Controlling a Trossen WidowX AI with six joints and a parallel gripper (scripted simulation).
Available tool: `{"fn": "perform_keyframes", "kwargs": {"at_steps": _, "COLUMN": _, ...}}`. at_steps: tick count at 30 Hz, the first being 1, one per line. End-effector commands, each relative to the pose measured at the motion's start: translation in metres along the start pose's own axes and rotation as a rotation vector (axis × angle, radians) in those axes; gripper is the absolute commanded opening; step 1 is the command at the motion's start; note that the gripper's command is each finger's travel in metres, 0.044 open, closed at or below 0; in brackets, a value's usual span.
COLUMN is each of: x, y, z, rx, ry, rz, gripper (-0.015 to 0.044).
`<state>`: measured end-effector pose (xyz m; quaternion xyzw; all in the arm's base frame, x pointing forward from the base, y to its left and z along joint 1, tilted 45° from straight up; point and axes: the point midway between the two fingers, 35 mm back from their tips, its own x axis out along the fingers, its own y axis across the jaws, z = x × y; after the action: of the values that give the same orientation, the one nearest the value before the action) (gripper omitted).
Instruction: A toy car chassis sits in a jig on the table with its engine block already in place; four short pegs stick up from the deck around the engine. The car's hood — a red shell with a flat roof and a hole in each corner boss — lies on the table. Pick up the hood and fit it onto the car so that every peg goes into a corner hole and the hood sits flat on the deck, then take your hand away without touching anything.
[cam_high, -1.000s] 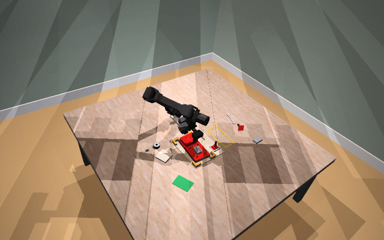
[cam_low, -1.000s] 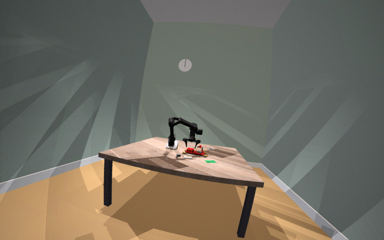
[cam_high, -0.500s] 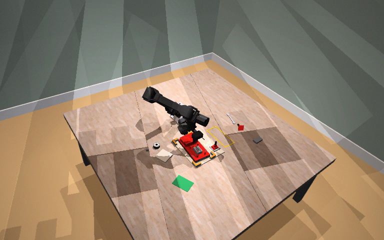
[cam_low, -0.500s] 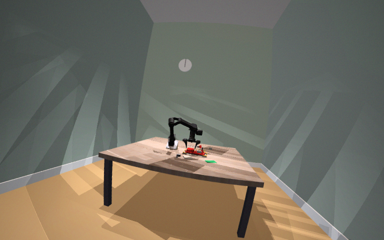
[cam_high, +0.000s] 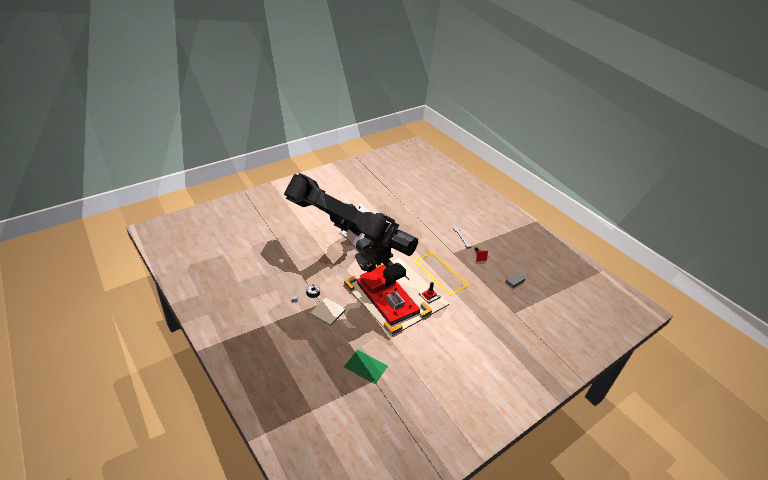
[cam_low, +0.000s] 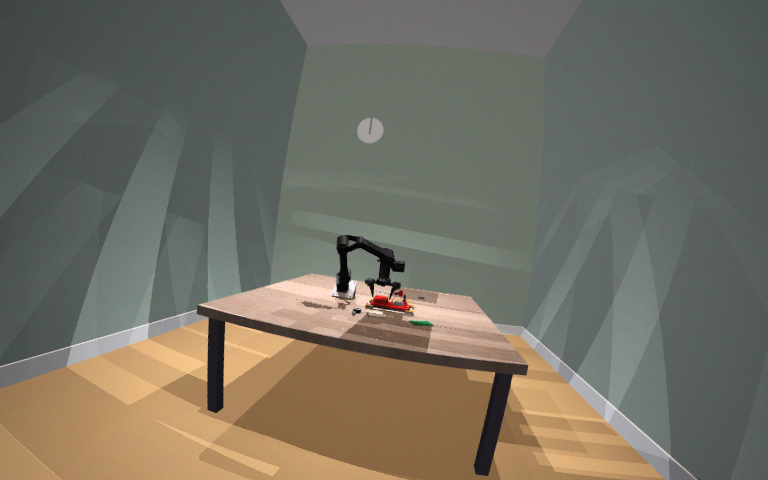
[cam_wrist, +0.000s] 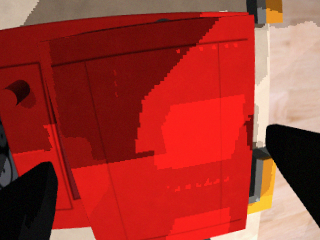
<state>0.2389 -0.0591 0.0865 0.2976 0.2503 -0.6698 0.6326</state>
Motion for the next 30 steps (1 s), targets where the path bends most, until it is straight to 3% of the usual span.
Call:
{"fn": "perform_keyframes", "kwargs": {"at_steps": 1, "x": 0.0021, "y": 0.0004, "z": 0.0010, "rx": -0.002, "ry": -0.004, "rz": 0.004, "gripper": 0.0440}}
{"fn": "perform_keyframes", "kwargs": {"at_steps": 16, "x": 0.0093, "y": 0.0001, "z": 0.0013, "rx": -0.002, "ry": -0.005, "rz": 0.004, "gripper": 0.0440}}
{"fn": "perform_keyframes", "kwargs": {"at_steps": 20, "x": 0.0078, "y": -0.0002, "z": 0.0002, "rx": 0.000, "ry": -0.001, "rz": 0.000, "gripper": 0.0335}}
{"fn": "perform_keyframes", "kwargs": {"at_steps": 30, "x": 0.0079, "y": -0.0003, "z": 0.0003, "rx": -0.001, "ry": -0.001, "rz": 0.000, "gripper": 0.0249}}
